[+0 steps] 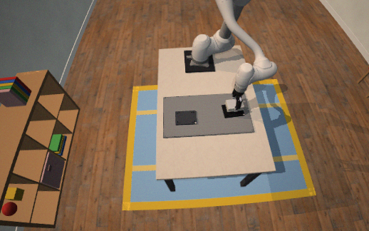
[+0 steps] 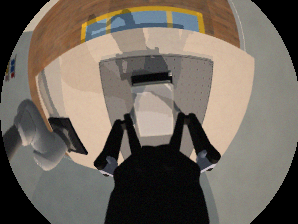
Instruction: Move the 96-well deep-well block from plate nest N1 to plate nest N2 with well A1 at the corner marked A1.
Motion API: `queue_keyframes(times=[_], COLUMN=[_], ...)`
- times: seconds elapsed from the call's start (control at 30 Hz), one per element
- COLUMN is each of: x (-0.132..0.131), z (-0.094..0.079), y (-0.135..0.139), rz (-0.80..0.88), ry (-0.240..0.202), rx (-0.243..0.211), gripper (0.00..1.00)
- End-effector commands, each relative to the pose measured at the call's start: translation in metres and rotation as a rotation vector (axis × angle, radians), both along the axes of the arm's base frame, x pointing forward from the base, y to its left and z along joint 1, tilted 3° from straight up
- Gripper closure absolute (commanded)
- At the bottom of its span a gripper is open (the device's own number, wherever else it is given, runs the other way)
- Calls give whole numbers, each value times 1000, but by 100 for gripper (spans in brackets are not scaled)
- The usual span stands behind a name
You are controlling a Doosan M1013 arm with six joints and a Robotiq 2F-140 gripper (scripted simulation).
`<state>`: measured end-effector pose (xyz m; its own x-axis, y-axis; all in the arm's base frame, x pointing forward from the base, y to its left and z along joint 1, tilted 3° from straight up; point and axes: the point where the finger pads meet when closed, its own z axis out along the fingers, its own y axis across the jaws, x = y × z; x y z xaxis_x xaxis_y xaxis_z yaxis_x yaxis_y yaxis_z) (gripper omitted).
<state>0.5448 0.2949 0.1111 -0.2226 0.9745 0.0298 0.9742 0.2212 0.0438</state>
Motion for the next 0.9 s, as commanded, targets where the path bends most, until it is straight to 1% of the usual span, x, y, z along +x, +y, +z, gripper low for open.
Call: queue_keyframes(times=[0.0, 0.27, 0.4, 0.87], x=[0, -1, -1, -1], z=[4, 17, 20, 20], y=[0, -1, -1, -1], rz=[0, 0, 0, 0], ry=[0, 0, 0, 0], rx=[0, 0, 0, 0], gripper=[100, 100, 100, 100])
